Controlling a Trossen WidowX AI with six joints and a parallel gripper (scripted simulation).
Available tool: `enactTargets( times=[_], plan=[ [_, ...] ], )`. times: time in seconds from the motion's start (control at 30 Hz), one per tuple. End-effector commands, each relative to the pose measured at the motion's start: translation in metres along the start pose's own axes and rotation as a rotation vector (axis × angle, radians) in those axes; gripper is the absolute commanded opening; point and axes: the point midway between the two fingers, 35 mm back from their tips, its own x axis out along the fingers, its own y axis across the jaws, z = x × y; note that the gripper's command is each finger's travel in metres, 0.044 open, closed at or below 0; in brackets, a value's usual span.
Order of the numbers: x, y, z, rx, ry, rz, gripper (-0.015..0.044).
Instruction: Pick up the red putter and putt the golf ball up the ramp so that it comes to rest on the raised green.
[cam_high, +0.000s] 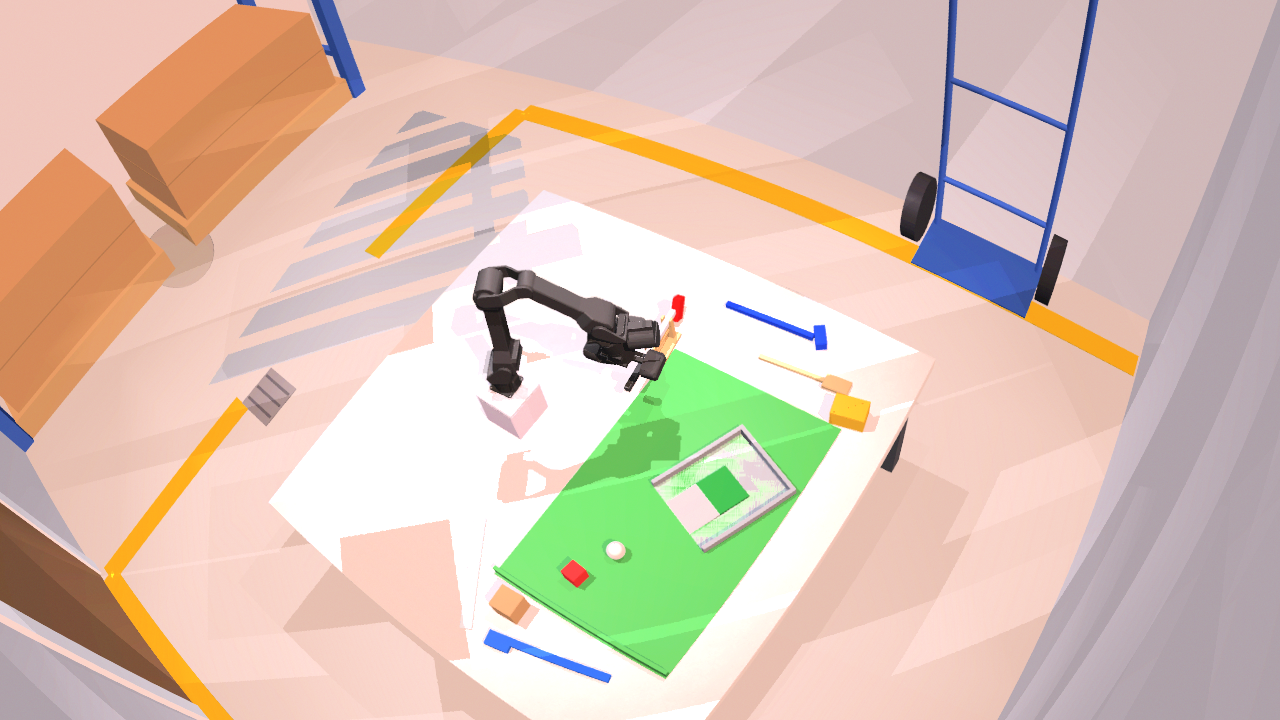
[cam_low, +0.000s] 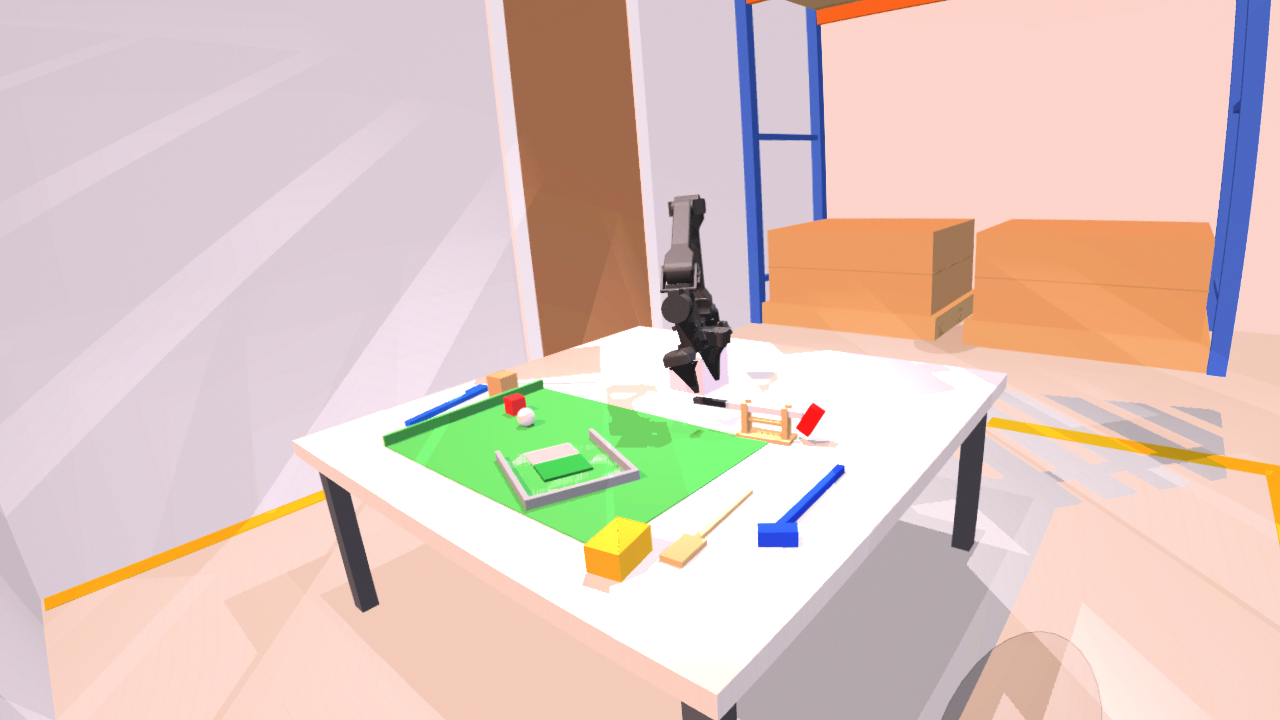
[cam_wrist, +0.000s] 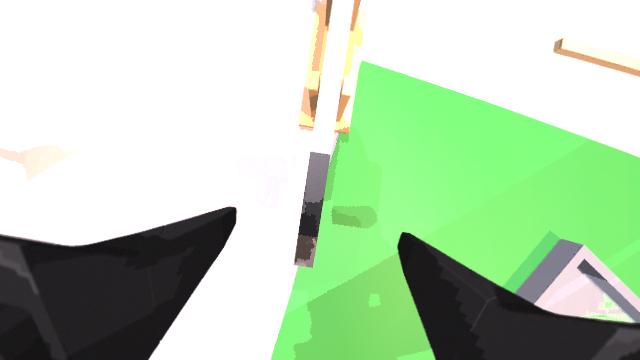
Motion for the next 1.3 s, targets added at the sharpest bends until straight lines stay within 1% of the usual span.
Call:
enactTargets(
  times=[0.0, 0.1, 0.27, 0.43, 1.27],
  plan=[
    [0.009, 0.004, 0.000, 0.002, 0.013, 0.004, 0.0440],
    [0.022, 0.005, -0.005, 0.002, 0.013, 0.004, 0.0440],
    [0.024, 0.005, -0.005, 0.002, 0.013, 0.004, 0.0440],
    [0.044, 0.005, -0.011, 0.002, 0.013, 0.005, 0.0440],
    [0.068, 0.006, -0.018, 0.002, 0.013, 0.005, 0.0440]
  ],
)
